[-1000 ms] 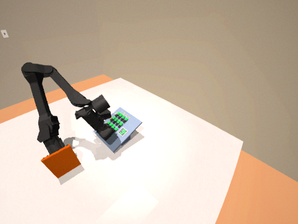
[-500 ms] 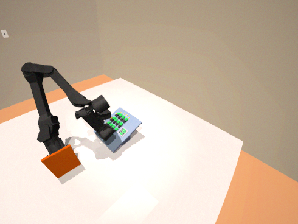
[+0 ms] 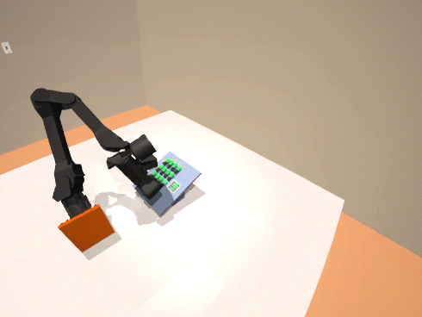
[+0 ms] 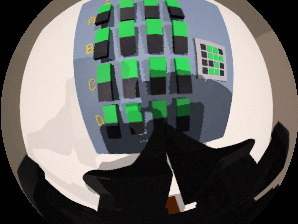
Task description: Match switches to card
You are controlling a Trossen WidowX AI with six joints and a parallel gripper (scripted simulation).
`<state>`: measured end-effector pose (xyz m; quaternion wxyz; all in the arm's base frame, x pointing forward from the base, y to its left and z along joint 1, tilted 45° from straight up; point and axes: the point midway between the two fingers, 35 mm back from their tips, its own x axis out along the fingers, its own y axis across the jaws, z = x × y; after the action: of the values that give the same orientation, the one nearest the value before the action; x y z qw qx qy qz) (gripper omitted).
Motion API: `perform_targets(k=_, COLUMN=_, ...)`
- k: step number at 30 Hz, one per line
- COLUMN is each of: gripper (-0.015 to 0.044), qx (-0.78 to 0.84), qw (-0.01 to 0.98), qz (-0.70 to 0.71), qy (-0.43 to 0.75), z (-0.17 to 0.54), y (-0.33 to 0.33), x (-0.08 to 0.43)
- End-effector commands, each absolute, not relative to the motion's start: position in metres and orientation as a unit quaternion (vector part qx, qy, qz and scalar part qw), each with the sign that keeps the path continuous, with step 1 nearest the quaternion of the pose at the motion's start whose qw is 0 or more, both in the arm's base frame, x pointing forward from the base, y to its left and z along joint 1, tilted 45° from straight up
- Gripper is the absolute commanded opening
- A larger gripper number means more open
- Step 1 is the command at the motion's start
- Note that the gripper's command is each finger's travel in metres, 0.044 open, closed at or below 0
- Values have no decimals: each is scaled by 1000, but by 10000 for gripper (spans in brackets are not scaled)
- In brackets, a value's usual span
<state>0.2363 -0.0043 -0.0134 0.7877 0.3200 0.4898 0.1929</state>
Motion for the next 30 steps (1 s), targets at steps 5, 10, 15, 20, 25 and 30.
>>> perform_targets(k=5, gripper=0, qx=324, qw=784, qz=191, qy=493, z=-16, y=-2, x=235)
perform_targets(k=10, gripper=0, qx=324, qw=784, qz=191, qy=493, z=-16, y=-2, x=235)
perform_targets(k=15, gripper=0, qx=324, qw=784, qz=191, qy=493, z=-17, y=-2, x=235)
perform_targets(k=20, gripper=0, qx=324, qw=784, qz=191, qy=493, z=-17, y=-1, x=236)
perform_targets(k=25, gripper=0, qx=324, qw=784, qz=191, qy=493, z=-18, y=-1, x=236)
perform_targets(k=30, gripper=0, qx=324, qw=784, qz=191, qy=493, z=-18, y=0, x=236)
